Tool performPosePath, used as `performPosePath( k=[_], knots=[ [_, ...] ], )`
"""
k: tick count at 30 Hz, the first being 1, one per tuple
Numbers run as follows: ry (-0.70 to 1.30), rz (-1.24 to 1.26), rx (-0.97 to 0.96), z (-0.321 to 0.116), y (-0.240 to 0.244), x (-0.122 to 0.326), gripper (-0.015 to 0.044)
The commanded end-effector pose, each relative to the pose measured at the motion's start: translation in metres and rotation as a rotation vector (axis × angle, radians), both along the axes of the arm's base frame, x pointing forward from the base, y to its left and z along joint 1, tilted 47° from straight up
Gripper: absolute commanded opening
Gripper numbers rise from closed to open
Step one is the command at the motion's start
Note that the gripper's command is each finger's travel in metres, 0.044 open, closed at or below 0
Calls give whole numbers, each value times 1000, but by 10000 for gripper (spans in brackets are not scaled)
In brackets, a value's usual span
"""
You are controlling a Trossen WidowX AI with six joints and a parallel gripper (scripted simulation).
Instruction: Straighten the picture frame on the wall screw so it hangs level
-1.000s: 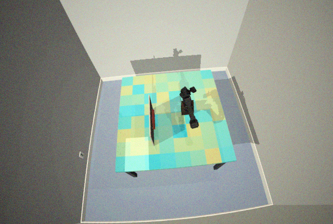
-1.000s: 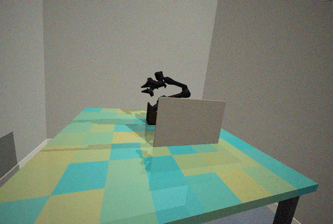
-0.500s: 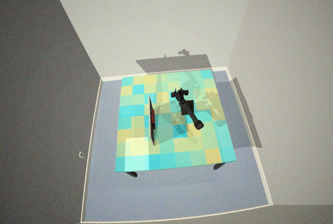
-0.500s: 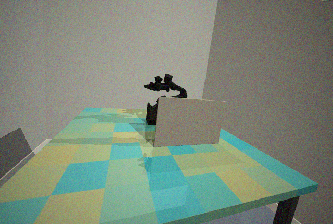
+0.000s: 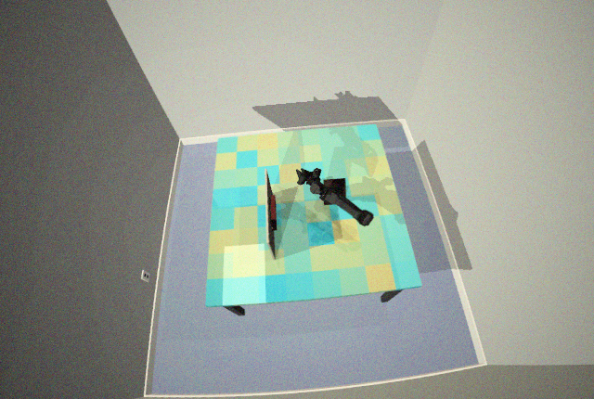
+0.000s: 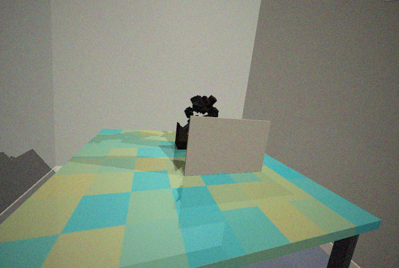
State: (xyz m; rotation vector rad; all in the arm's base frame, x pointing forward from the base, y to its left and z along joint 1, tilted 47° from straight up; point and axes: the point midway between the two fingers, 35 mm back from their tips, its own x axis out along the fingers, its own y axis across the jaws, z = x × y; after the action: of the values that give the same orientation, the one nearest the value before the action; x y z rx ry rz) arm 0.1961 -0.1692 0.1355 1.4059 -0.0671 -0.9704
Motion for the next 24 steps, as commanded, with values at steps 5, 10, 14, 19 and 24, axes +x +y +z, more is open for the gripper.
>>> performPosePath(
  k=[5,10,14,19,24],
  knots=[
    [-662,174,511,52,93,50,260],
    [-835,271,788,74,132,53,260],
    [-898,323,938,84,151,51,260],
    [-898,323,938,84,151,51,260],
    [-898,323,938,84,151,51,260]
  ],
)
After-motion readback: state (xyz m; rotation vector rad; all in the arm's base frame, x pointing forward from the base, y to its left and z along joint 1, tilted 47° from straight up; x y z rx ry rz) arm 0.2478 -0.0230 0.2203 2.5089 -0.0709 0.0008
